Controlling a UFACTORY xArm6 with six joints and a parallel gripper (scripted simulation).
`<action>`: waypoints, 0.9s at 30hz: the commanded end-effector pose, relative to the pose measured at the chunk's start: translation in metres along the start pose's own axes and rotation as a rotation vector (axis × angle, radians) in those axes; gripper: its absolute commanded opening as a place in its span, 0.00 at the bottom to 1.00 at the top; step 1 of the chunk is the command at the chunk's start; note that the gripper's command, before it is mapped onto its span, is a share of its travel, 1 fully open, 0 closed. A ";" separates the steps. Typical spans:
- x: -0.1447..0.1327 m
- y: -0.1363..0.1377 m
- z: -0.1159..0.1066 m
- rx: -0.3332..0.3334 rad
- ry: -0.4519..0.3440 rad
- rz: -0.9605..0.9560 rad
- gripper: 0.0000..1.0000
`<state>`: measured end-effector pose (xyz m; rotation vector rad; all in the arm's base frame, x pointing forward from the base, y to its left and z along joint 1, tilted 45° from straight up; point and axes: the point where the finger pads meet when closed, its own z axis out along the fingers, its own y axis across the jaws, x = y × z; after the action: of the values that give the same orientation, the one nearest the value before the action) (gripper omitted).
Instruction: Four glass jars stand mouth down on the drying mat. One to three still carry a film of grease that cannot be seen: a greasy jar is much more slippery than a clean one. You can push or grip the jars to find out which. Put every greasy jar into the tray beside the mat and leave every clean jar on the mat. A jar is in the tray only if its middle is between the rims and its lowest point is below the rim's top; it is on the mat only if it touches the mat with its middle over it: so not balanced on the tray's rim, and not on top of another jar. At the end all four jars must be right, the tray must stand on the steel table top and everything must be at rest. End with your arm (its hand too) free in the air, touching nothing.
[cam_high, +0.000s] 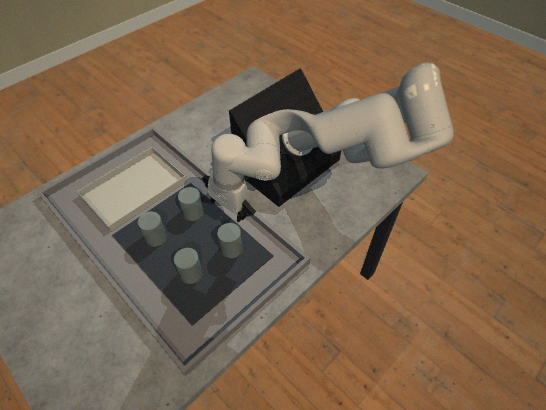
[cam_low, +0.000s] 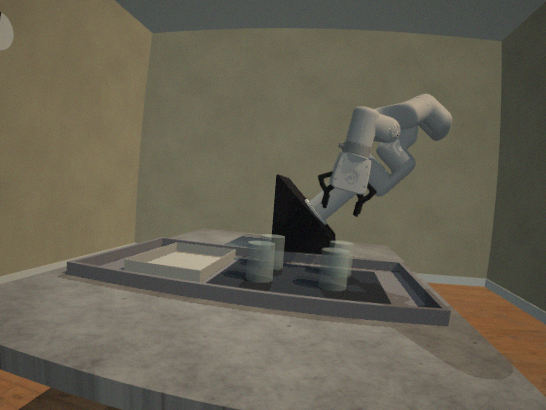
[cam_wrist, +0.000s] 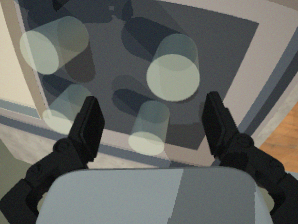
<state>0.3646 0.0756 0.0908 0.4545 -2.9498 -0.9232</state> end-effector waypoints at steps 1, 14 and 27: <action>-0.001 0.000 -0.001 0.001 -0.003 -0.001 1.00; -0.008 -0.010 -0.005 0.012 -0.027 -0.272 1.00; -0.012 -0.016 -0.007 0.017 -0.039 -0.409 1.00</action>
<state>0.3792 0.0642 0.0877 1.0430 -2.9538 -0.9373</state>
